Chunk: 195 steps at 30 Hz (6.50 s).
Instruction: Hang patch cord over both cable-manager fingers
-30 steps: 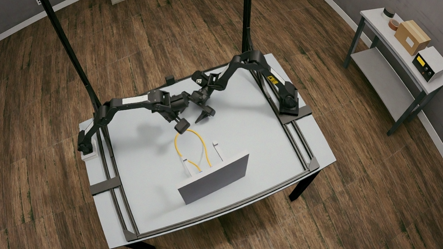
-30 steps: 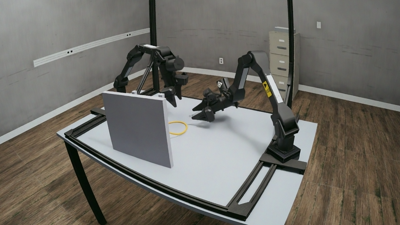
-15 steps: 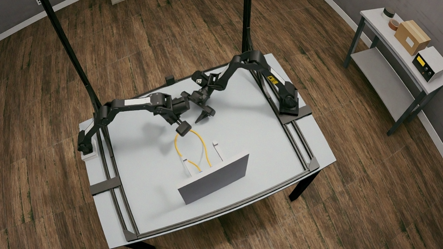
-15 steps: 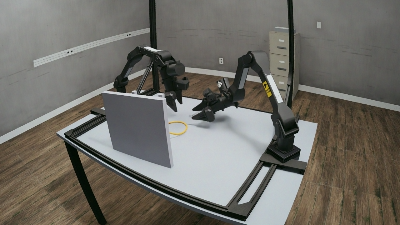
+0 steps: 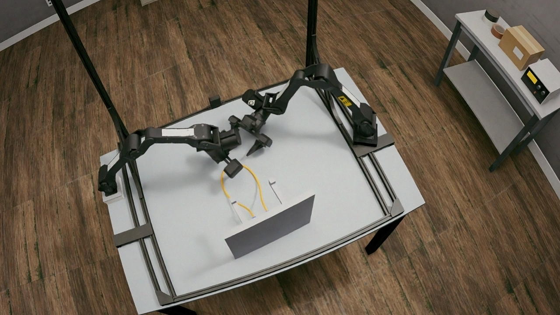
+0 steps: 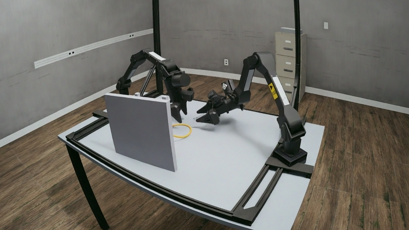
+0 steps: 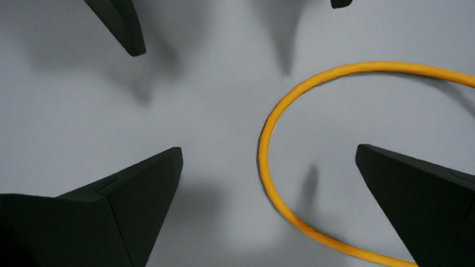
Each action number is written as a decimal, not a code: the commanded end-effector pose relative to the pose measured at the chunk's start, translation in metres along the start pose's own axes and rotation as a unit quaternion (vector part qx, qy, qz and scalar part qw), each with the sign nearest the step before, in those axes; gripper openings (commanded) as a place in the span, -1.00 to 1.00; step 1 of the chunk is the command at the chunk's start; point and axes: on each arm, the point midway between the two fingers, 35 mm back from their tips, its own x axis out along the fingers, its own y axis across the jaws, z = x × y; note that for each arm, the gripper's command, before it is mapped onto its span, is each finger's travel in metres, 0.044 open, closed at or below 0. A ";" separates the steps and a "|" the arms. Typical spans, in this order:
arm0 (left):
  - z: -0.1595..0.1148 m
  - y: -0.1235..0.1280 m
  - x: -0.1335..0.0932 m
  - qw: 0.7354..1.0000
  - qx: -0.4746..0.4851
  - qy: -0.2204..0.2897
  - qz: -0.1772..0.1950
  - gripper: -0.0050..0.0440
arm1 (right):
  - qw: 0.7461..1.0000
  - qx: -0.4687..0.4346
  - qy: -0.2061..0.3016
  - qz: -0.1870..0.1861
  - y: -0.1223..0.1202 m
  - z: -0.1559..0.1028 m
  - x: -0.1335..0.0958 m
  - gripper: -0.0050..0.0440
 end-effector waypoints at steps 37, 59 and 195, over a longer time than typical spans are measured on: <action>0.011 -0.004 -0.002 1.000 -0.012 -0.007 -0.004 1.00 | 1.000 0.001 -0.008 -0.005 -0.001 -0.004 0.024 1.00; 0.011 -0.004 -0.002 1.000 -0.012 -0.007 -0.004 1.00 | 1.000 -0.001 -0.014 -0.008 -0.002 0.000 0.018 1.00; 0.011 -0.004 -0.002 1.000 -0.012 -0.007 -0.004 1.00 | 1.000 -0.001 -0.012 -0.008 -0.002 -0.003 0.025 -0.71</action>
